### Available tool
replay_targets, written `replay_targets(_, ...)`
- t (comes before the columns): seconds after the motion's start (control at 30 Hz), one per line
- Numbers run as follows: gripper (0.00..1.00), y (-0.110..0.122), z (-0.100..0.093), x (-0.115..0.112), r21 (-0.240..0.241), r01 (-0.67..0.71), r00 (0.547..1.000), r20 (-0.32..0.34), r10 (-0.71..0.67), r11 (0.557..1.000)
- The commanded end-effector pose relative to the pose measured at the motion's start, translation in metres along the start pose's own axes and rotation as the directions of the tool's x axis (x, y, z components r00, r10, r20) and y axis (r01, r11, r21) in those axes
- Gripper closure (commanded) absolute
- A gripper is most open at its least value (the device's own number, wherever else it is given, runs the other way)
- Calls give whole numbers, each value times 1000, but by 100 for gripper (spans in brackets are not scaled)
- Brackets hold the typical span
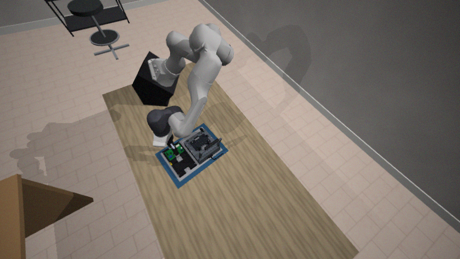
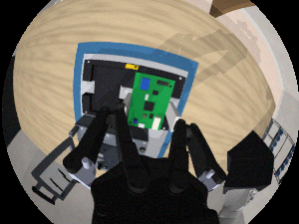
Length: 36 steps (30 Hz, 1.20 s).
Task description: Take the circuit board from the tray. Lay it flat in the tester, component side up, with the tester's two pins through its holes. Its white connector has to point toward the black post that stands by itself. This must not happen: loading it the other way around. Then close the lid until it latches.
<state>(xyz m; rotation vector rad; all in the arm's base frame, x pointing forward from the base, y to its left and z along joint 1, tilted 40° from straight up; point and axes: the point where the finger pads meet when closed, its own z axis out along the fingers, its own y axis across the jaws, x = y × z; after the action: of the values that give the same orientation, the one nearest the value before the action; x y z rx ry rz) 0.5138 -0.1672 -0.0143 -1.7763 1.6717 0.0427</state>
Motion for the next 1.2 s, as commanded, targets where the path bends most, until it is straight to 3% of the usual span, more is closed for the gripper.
replay_targets(0.0,54,1,-3,1,0,-6,1000,1,6,1000)
replay_targets(0.43,54,1,-20,1,0,-6,1000,1,6,1000)
replay_targets(0.9,54,1,-58,1,0,-6,1000,1,6,1000)
replay_targets(1.17,54,1,-68,1,0,-6,1000,1,6,1000)
